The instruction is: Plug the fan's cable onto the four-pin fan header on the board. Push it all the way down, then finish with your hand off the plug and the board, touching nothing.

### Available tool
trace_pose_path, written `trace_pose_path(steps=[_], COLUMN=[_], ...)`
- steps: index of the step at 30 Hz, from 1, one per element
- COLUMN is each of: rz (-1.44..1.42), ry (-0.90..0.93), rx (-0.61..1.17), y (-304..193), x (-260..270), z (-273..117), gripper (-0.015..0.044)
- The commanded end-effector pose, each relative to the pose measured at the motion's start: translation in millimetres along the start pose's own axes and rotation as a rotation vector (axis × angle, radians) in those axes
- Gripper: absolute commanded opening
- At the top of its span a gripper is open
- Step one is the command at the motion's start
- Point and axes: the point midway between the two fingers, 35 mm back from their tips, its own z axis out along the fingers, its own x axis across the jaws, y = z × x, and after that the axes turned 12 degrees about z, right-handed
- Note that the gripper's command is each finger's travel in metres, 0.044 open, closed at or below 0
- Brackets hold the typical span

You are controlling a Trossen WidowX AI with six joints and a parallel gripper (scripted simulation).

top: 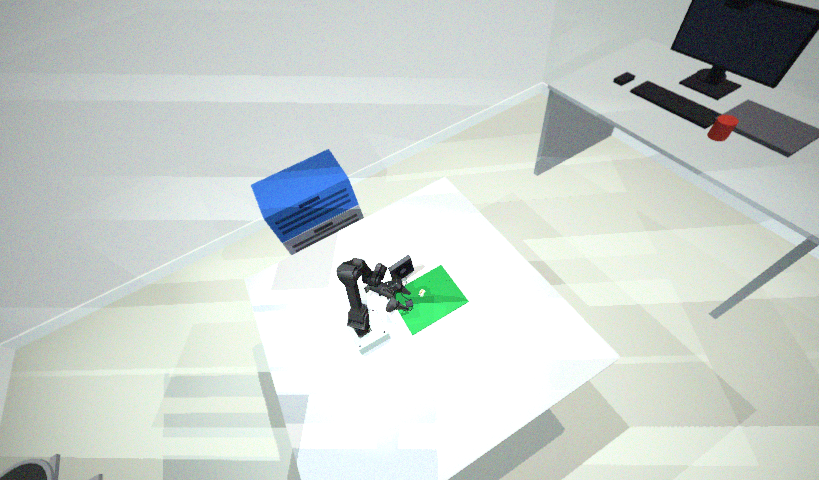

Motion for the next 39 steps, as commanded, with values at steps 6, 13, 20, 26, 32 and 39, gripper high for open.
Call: trace_pose_path(steps=[6, 13, 20, 26, 32, 39], rz=[0.063, 0.062, 0.068, 0.078, 0.093, 0.117], ry=[-0.081, -0.085, -0.078, -0.066, -0.047, -0.017], rx=[0.36, 0.469, 0.575, 0.663, 0.749, 0.845], y=[7.7, 17.3, 28.0, 38.2, 49.1, 62.8], x=[9.6, 7.6, 4.3, 0.7, -3.6, -9.5], z=[28.6, 25.5, 20.0, 13.5, 5.1, -6.8], gripper=[0.044, 0.044, 0.044, 0.044, 0.044, 0.044])
